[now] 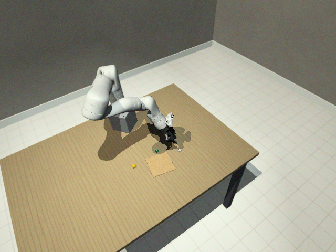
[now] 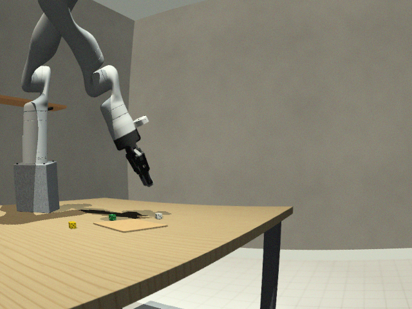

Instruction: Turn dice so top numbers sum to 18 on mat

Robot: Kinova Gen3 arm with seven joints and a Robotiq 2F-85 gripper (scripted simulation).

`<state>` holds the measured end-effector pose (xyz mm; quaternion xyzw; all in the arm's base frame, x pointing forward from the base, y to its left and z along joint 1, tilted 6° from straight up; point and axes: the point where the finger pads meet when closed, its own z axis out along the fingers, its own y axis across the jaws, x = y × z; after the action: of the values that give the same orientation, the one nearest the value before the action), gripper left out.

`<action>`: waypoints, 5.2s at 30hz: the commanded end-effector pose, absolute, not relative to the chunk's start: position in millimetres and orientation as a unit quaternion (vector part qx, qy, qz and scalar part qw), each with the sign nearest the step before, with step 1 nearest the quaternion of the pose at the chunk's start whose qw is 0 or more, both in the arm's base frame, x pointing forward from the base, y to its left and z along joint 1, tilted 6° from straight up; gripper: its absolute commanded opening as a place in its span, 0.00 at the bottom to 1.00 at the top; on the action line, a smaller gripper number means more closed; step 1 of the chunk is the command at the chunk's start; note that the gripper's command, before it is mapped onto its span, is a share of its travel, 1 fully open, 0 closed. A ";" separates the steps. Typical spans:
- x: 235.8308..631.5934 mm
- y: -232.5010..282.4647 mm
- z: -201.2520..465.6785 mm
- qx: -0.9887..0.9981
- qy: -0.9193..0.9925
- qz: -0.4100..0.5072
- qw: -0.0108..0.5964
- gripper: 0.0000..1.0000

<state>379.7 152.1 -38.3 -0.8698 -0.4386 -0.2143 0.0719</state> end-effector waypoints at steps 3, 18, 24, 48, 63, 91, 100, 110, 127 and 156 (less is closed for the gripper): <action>392.7 164.5 -24.9 -0.868 -0.455 -0.195 0.046 0.31; 397.3 171.6 -19.4 -0.880 -0.458 -0.129 0.011 0.31; 402.4 171.7 -18.2 -0.882 -0.457 -0.114 -0.003 0.31; 407.5 181.6 -10.2 -0.889 -0.455 -0.027 -0.045 0.31; 405.9 184.3 -8.1 -0.889 -0.455 -0.008 -0.051 0.31; 405.7 184.3 -8.4 -0.891 -0.450 -0.008 -0.051 1.00; 405.0 184.3 -9.7 -0.902 -0.429 -0.008 -0.050 1.00; 403.7 184.4 -12.1 -0.919 -0.390 -0.009 -0.050 1.00; 399.9 184.2 -19.6 -0.967 -0.252 -0.011 -0.048 1.00; 393.5 181.9 -38.3 -0.981 0.186 -0.023 -0.043 1.00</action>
<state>393.6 180.4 -38.6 -0.9842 0.1706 -0.0192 -0.0432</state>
